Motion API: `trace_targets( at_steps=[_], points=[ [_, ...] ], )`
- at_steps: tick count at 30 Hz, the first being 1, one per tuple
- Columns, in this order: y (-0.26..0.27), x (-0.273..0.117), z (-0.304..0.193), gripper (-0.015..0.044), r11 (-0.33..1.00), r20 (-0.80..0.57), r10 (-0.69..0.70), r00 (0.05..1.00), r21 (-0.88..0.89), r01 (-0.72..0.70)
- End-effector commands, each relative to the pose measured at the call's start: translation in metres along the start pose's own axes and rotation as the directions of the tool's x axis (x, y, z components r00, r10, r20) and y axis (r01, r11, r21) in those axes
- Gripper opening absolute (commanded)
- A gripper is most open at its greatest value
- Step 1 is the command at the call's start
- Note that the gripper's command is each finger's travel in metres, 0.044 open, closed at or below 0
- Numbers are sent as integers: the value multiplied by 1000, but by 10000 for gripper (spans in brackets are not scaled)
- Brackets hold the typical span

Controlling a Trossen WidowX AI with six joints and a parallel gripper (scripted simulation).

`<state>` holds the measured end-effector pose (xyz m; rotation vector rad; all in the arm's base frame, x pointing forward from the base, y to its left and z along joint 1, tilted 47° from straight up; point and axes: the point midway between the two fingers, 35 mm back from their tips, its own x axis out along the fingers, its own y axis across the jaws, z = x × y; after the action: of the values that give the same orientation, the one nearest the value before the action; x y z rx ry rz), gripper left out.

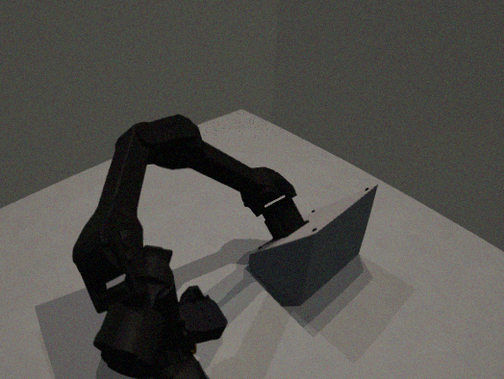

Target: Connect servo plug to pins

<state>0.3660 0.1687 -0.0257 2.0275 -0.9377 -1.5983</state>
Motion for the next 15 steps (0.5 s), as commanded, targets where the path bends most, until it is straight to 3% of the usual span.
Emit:
trace_targets(
  at_steps=[1, 15],
  points=[
    [12, -6, 4, 0, 1000, 4, 0, 1000, -10, 0],
    [60, -15, 24, 0, 998, 5, 2, 1000, -55, -2]
  ],
)
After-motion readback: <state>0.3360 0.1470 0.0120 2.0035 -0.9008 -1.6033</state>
